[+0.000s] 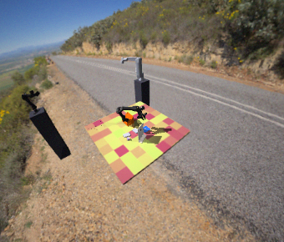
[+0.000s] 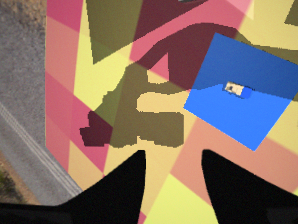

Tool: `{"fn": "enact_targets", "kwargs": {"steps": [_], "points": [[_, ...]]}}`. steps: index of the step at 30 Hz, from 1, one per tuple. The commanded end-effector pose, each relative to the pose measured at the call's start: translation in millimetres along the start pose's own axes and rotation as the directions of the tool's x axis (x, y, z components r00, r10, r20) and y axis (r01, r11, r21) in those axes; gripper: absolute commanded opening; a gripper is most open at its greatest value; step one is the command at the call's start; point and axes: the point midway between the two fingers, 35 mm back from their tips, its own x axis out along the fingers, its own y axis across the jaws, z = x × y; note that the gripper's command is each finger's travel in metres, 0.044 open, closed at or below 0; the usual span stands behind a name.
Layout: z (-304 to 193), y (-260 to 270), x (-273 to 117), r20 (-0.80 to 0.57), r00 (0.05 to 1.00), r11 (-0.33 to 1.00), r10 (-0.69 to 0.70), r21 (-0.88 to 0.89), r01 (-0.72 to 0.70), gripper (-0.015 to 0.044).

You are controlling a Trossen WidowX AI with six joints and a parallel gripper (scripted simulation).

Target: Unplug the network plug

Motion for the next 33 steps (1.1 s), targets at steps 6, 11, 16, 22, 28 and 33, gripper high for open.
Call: {"fn": "enact_targets", "kwargs": {"steps": [6, 11, 16, 22, 28, 33], "points": [[2.0, 17.6, -28.4, 0.003, 1.0, 1.0, 0.007, 0.014, -0.007, 0.0156], [2.9, 22.0, -38.3, 0.004, 1.0, 1.0, 0.007, 0.016, -0.007, 0.0156], [2.9, 22.0, -38.3, 0.004, 1.0, 1.0, 0.007, 0.016, -0.007, 0.0235], [2.9, 22.0, -38.3, 0.004, 1.0, 1.0, 0.007, 0.016, -0.007, 0.0392], [2.9, 22.0, -38.3, 0.004, 1.0, 1.0, 0.007, 0.016, -0.007, 0.044], [2.9, 22.0, -38.3, 0.004, 1.0, 1.0, 0.007, 0.016, -0.007, 0.044]]}}
